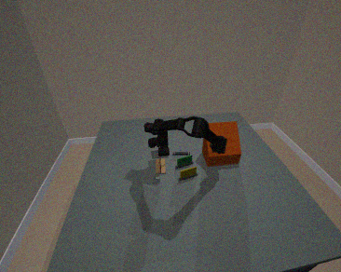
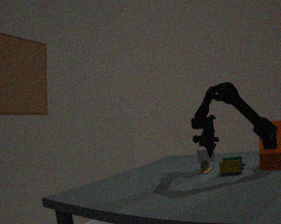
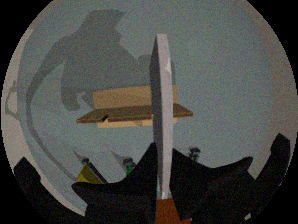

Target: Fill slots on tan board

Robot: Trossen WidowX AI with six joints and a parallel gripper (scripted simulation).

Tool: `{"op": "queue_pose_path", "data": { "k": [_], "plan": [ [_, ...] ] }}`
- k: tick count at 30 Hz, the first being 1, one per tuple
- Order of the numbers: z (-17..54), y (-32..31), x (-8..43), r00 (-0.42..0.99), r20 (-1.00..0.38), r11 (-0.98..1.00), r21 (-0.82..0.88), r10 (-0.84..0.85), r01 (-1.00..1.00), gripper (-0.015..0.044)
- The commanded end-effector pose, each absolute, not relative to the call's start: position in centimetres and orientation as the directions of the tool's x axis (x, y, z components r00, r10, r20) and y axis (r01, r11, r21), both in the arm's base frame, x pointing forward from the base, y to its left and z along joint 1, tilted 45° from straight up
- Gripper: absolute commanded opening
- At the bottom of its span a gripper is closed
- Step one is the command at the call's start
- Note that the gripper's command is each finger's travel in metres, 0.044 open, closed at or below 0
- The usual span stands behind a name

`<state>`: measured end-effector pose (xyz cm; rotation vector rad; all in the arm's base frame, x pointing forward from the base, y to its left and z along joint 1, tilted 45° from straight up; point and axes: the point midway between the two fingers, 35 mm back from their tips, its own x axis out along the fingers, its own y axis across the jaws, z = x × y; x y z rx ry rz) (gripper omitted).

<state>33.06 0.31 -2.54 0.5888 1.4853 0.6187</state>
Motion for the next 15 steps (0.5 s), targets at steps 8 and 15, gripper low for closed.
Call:
{"op": "queue_pose_path", "data": {
  "k": [8,15],
  "plan": [
    [-3.05,0.90,33.03,-0.007,-0.713,0.713,0.701,0.701,-0.013,0.0000],
    [-3.37,1.22,33.03,-0.007,-0.713,0.713,0.701,0.701,-0.013,0.0000]
  ]
}}
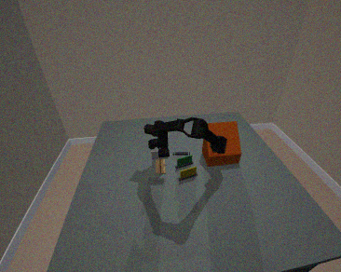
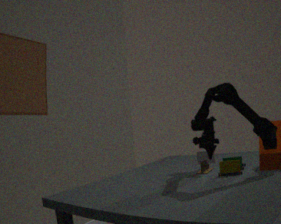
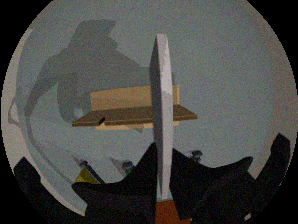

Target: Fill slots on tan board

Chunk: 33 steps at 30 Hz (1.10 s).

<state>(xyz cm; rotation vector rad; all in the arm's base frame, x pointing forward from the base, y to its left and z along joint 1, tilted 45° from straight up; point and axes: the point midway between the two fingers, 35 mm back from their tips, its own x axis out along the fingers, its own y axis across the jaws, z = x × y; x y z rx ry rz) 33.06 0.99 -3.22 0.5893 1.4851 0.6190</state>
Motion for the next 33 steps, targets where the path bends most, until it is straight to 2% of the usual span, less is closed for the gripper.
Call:
{"op": "queue_pose_path", "data": {
  "k": [1,24,30,33],
  "plan": [
    [-3.41,1.27,33.03,-0.007,-0.713,0.713,0.701,0.701,-0.013,0.0000],
    [-3.99,1.77,33.03,-0.008,-0.715,0.715,0.699,0.699,-0.017,0.0000],
    [-3.99,1.77,33.03,-0.008,-0.715,0.715,0.699,0.699,-0.017,0.0157],
    [-3.99,1.77,33.03,-0.008,-0.715,0.715,0.699,0.699,-0.017,0.0162]
  ]
}}
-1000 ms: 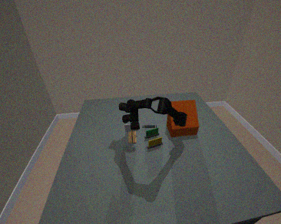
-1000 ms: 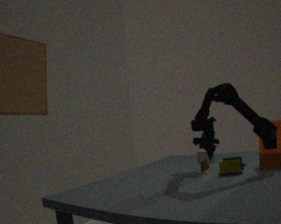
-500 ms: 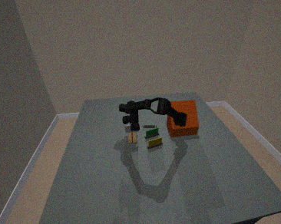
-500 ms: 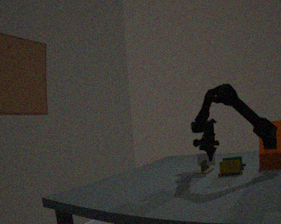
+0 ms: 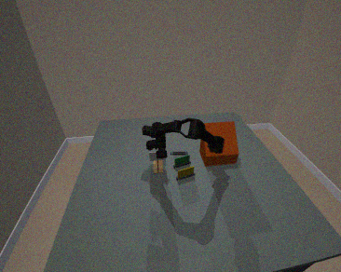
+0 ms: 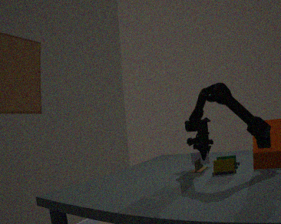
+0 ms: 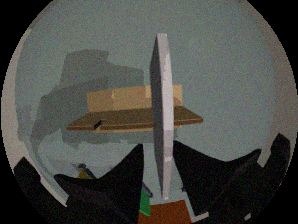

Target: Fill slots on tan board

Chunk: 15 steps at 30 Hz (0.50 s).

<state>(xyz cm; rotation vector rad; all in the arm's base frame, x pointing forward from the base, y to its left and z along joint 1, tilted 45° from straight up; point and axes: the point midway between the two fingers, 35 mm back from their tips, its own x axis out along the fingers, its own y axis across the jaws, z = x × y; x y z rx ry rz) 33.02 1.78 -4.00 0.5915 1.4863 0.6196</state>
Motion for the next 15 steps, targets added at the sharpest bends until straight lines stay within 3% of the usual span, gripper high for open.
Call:
{"op": "queue_pose_path", "data": {
  "k": [1,7,15],
  "plan": [
    [-4.0,1.8,33.0,-0.008,-0.715,0.715,0.699,0.699,-0.017,0.0162],
    [-3.8,1.5,33.1,-0.008,-0.716,0.715,0.698,0.698,-0.016,0.0162],
    [1.4,-3.7,33.1,-0.008,-0.715,0.715,0.699,0.699,-0.012,0.0162]
  ]
}}
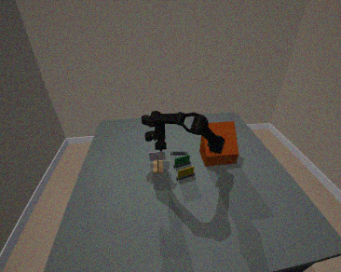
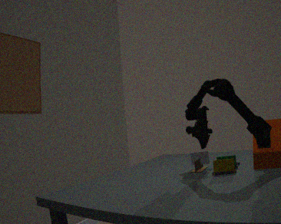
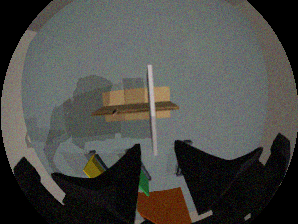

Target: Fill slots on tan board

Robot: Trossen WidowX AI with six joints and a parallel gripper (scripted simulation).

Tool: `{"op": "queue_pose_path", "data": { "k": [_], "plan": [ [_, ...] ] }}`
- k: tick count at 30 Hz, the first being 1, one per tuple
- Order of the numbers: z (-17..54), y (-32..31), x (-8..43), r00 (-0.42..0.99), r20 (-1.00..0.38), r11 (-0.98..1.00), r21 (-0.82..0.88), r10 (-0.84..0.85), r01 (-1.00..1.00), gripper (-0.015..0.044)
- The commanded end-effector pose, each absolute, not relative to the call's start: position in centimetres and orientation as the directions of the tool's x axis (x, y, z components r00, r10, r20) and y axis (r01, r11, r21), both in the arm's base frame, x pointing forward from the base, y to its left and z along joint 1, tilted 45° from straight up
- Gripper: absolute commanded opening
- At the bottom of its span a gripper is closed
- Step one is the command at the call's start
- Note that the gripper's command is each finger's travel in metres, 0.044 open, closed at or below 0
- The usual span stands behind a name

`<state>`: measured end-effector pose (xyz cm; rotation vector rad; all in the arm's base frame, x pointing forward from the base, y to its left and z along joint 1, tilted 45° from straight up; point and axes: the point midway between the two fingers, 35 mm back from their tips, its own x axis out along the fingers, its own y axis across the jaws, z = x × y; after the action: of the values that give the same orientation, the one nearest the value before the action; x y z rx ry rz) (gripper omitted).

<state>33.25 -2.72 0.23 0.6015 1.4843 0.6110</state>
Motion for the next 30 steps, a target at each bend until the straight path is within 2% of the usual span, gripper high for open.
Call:
{"op": "queue_pose_path", "data": {
  "k": [1,3,4,9,16,23,30],
  "plan": [
    [1.4,-3.7,33.1,-0.008,-0.715,0.715,0.699,0.699,-0.012,0.0162],
    [1.3,-3.8,33.4,-0.007,-0.715,0.715,0.699,0.699,-0.012,0.0162],
    [1.4,-4.0,33.5,-0.001,-0.717,0.717,0.697,0.697,-0.014,0.0182],
    [3.1,-4.8,33.5,0.040,-0.728,0.729,0.684,0.685,-0.035,0.0182],
    [7.9,-2.8,28.4,0.022,-0.723,0.720,0.684,0.691,-0.118,0.0182],
    [12.0,0.4,20.9,-0.001,-0.716,0.697,0.681,0.699,-0.224,0.0182],
    [13.1,2.2,17.2,-0.018,-0.711,0.679,0.678,0.703,-0.283,0.0182]
  ]
}}
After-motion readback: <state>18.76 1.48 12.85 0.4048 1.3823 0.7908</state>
